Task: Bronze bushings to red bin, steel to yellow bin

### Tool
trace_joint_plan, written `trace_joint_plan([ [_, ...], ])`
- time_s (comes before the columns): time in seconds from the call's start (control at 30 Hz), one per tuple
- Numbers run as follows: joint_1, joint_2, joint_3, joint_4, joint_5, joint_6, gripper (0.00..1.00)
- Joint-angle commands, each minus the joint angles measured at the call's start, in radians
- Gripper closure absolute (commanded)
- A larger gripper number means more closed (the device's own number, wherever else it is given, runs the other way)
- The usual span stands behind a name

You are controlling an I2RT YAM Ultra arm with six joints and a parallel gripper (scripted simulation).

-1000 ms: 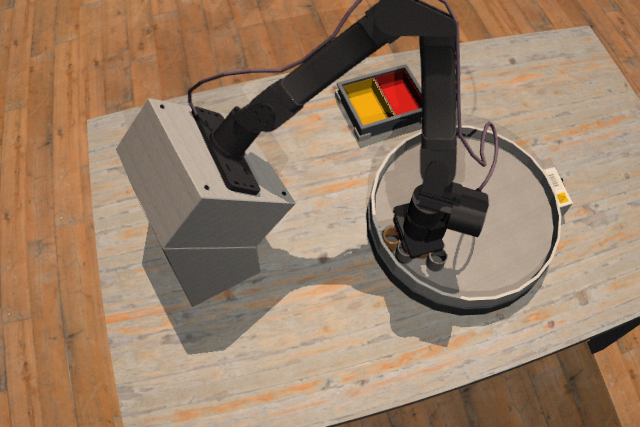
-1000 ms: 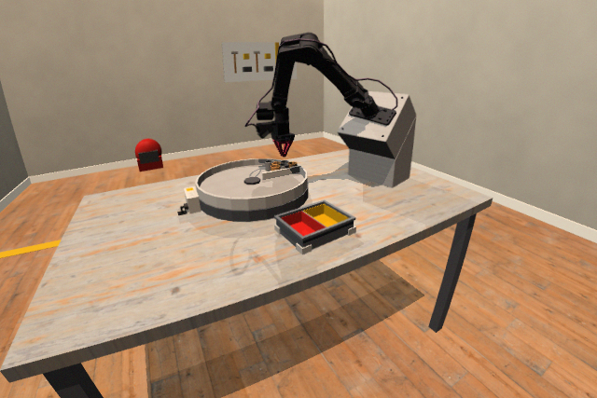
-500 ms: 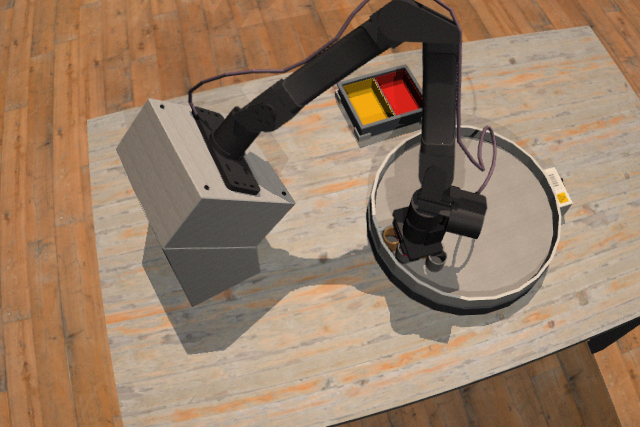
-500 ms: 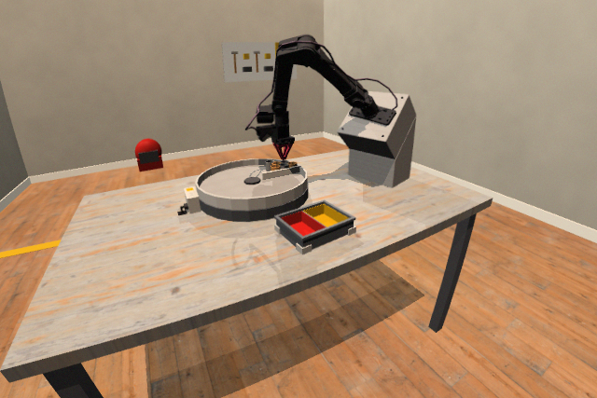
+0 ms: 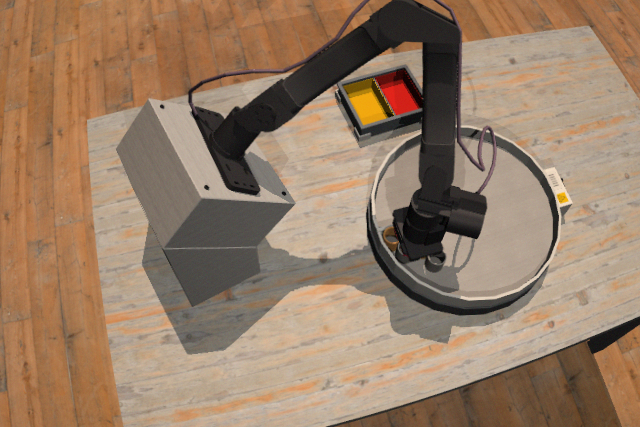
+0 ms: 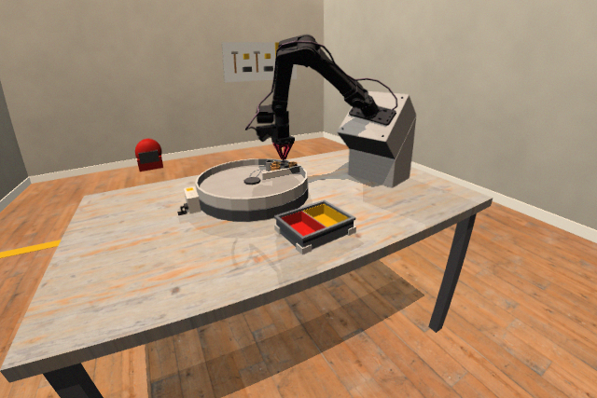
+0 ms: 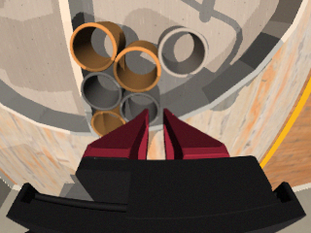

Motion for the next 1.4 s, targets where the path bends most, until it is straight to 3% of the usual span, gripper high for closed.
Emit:
trace_joint_plan([
  [0.0,-0.021,-0.021,-0.004,0.005,0.006,0.002,0.86],
  [0.27,-0.020,-0.018,-0.004,0.009,0.007,0.003,0.86],
  [0.77,0.019,0.059,0.006,0.082,0.026,0.043,0.86],
  [1.37,0.022,0.050,0.010,0.081,0.024,0.042,0.86],
])
